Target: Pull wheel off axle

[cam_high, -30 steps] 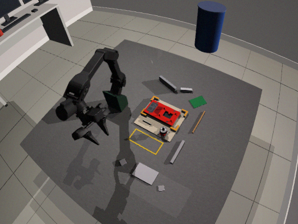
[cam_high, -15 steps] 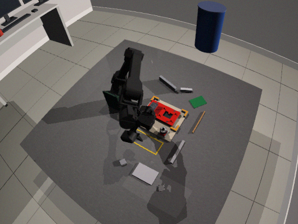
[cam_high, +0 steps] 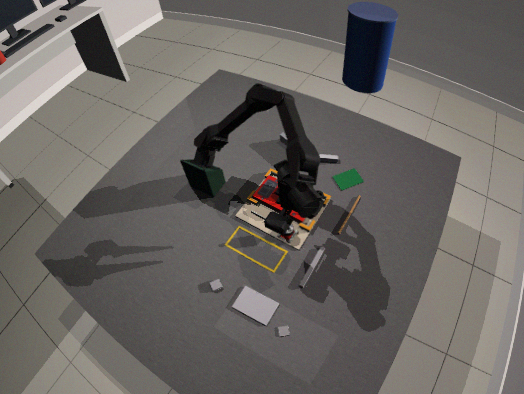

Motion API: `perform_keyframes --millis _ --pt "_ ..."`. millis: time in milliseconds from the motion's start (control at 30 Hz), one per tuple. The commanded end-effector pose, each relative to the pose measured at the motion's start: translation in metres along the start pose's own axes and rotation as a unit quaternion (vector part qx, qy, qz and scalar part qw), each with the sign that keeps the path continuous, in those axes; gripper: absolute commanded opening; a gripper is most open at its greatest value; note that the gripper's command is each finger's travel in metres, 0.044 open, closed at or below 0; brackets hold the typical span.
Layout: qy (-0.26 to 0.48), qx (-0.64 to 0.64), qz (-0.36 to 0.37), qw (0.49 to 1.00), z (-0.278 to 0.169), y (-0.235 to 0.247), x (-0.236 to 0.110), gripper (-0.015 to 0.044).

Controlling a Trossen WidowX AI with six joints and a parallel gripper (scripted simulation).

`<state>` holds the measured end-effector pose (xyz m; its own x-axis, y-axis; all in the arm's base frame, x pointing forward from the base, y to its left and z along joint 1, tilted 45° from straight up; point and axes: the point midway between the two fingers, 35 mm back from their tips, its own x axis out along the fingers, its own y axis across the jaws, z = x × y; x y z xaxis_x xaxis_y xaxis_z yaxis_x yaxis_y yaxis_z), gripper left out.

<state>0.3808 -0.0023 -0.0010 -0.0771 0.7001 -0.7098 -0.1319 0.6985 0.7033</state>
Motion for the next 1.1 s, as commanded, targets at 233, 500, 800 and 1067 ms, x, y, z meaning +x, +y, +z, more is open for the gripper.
perform_keyframes --millis 233,500,800,1067 --pt "0.012 0.016 -0.003 1.0 -0.011 -0.002 0.003 0.03" --pt "0.012 0.016 -0.003 1.0 -0.01 -0.003 0.026 0.03" --pt "0.012 0.016 -0.001 1.0 -0.012 0.0 0.078 0.03" --pt "0.017 0.012 -0.003 1.0 -0.012 0.0 0.075 0.0188"
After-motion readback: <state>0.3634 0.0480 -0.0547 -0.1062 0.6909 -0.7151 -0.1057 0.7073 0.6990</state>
